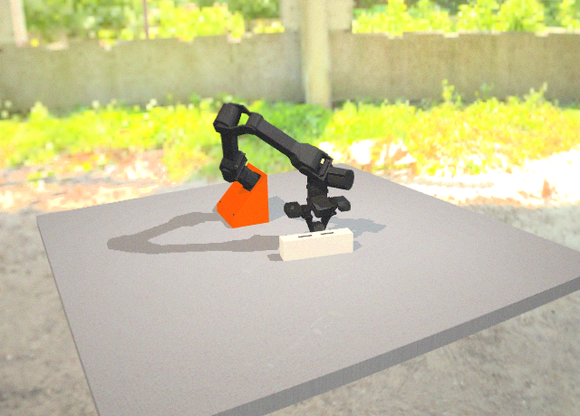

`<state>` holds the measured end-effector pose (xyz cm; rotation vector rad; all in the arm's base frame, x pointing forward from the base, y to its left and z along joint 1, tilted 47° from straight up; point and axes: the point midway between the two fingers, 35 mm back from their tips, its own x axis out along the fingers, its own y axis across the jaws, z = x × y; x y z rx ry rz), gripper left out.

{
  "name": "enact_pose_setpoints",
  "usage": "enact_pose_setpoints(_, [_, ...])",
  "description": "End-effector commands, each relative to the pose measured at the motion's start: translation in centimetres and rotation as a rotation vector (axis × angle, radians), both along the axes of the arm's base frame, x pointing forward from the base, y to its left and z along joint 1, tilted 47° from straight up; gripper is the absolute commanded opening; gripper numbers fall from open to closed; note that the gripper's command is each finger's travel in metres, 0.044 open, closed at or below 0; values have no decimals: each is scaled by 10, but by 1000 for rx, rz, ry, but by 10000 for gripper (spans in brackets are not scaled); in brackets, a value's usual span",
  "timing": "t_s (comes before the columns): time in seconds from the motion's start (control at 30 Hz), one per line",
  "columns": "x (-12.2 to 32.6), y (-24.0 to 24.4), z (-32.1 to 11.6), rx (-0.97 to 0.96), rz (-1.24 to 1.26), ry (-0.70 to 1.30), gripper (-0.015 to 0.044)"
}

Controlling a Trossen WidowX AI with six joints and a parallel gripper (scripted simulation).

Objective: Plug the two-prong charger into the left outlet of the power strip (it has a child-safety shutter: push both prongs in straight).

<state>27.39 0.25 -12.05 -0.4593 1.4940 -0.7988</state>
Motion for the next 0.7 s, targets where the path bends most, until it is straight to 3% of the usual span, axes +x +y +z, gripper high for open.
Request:
enact_pose_setpoints(0.0, [6,-2,-1,-5,-2,1,0])
enact_pose_setpoints(0.67, [19,-5,-1,-7,-13,-10,0])
